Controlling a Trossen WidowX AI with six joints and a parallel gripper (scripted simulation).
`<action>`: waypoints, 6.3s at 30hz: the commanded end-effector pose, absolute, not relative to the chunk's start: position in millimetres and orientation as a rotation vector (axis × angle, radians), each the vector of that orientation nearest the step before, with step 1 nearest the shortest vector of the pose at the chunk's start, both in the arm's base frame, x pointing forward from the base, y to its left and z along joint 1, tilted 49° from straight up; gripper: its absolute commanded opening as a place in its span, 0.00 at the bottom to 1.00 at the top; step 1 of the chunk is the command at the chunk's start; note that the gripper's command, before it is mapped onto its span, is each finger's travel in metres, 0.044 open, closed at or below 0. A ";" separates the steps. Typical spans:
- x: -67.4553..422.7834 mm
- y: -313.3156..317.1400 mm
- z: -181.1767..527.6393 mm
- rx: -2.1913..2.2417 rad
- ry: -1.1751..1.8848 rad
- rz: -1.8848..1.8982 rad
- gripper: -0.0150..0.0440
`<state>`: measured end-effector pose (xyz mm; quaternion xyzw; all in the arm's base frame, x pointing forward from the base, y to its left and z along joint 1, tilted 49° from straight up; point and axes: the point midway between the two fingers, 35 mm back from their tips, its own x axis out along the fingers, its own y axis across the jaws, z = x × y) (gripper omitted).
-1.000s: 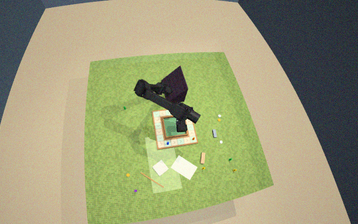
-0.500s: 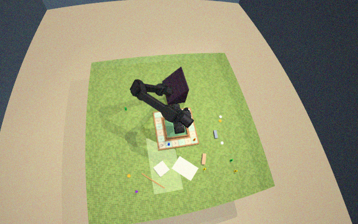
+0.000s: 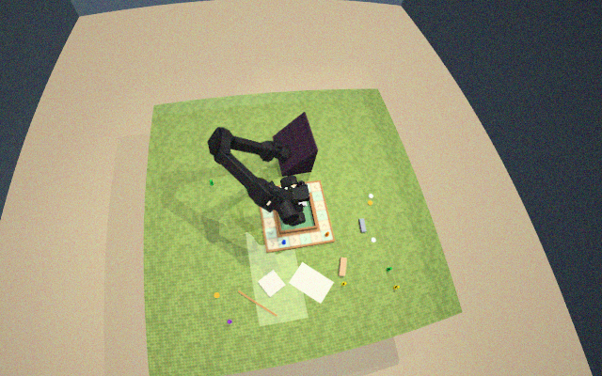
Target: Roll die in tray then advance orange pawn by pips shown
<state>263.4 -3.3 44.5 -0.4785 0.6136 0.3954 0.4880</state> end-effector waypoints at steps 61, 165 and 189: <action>272.7 12.4 71.9 -1.505 1.838 0.656 1.00; 396.1 1.8 -63.5 -0.320 1.356 -0.982 0.25; 402.3 97.6 18.4 -0.324 1.336 -0.916 0.25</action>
